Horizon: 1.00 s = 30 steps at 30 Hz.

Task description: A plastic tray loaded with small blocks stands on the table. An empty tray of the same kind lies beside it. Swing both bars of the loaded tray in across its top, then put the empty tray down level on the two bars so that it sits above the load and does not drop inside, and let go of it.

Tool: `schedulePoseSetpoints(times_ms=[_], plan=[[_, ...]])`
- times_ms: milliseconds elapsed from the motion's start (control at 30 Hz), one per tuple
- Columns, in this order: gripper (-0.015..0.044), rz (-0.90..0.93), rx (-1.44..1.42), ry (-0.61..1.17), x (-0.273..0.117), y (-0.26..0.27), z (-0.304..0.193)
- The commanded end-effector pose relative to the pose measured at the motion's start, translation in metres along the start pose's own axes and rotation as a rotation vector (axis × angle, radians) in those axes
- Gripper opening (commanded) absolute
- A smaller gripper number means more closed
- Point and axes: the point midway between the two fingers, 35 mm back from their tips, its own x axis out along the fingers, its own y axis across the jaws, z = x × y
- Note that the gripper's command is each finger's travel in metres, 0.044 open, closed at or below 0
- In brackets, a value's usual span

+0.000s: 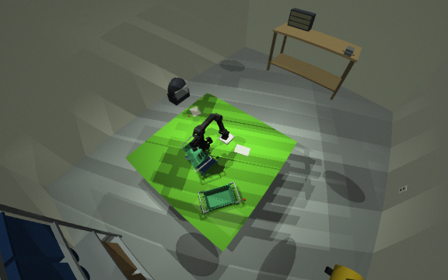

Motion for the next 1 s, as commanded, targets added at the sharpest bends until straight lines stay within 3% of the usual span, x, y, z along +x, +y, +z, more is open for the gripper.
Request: schedulePoseSetpoints(times_ms=[0, 700, 967], plan=[[0.0, -0.021, -0.011, -0.002, -0.005, -0.001, 0.0], [0.0, -0.021, -0.011, -0.002, -0.005, -0.001, 0.0], [0.0, -0.024, -0.011, -0.005, -0.005, 0.002, 0.022]])
